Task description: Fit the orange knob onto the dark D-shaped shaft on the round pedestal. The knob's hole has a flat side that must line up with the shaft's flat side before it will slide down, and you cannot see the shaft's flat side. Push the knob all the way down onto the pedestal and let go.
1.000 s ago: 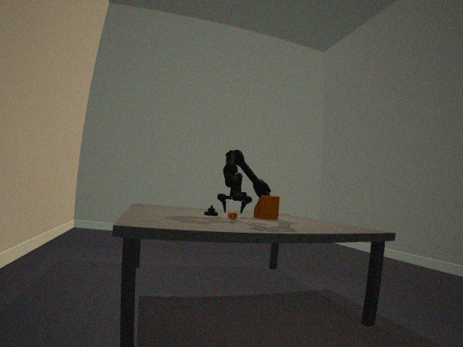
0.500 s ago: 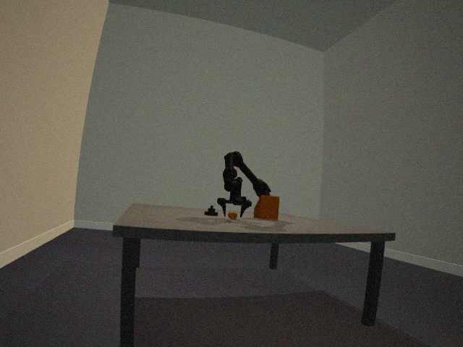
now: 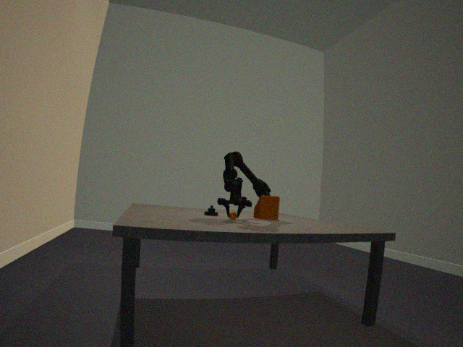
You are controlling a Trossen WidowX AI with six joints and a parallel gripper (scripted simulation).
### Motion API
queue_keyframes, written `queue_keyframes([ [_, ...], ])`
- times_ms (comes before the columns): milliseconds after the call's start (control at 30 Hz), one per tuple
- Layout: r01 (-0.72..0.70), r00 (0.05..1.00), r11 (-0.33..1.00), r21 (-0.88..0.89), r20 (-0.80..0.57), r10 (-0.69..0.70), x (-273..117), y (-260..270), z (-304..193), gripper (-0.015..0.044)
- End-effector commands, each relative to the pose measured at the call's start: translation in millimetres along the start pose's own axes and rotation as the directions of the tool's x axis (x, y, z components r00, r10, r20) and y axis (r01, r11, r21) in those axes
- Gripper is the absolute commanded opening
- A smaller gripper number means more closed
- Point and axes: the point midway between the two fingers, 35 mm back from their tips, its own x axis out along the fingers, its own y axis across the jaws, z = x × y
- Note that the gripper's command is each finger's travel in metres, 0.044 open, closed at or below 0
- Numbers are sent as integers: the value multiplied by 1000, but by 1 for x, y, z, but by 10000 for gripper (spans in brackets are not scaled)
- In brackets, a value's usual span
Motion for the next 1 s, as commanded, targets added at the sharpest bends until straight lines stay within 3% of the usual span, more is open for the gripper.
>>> queue_keyframes([
  [0,4,1000,1000,-5,-1,-4,0,0,0,233],
  [400,3,1000,1000,-3,12,-3,0,0,-1,179],
  [967,0,953,1000,-2,303,1,-8,0,-18,179],
])
